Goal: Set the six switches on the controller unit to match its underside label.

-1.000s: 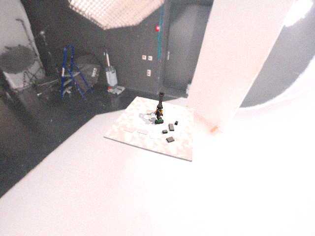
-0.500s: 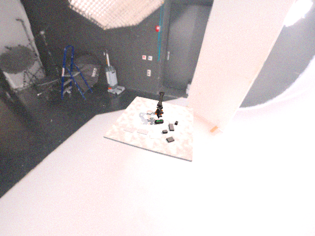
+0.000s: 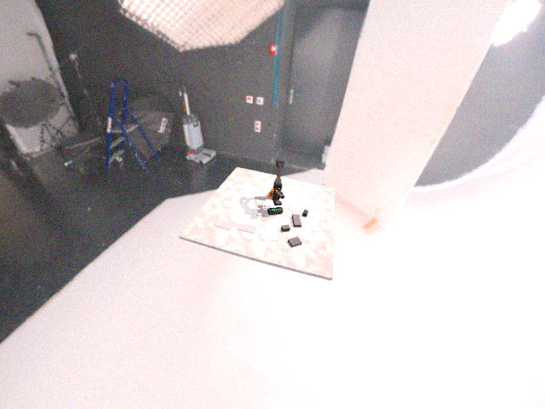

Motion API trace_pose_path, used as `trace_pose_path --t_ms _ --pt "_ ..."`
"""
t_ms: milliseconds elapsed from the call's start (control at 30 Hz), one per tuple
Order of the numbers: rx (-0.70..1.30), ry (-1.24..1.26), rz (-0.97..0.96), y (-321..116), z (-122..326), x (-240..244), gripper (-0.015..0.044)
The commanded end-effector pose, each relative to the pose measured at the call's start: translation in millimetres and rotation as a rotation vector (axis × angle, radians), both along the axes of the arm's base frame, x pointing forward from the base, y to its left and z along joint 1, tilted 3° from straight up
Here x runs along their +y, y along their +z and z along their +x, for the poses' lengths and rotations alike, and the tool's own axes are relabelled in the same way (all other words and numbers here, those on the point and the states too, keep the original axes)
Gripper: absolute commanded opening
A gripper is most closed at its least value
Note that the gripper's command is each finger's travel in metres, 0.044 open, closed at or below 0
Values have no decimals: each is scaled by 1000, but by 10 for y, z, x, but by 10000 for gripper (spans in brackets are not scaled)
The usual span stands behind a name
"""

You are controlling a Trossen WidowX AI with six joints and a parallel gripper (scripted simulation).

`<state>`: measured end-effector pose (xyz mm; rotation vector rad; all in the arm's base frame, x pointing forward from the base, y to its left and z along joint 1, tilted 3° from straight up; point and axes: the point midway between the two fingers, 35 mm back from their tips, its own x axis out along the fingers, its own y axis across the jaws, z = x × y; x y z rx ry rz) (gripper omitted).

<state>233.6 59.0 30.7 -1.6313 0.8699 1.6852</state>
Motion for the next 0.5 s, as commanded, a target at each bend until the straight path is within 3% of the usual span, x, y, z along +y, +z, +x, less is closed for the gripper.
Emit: trace_pose_path --t_ms 0,133,400,467 --pt "-9 3 1 131 81 247 105" --pt "-4 -2 9 313 78 650 210" --pt "-3 -2 9 266 80 673 420" --pt "-3 -2 9 234 82 674 440"
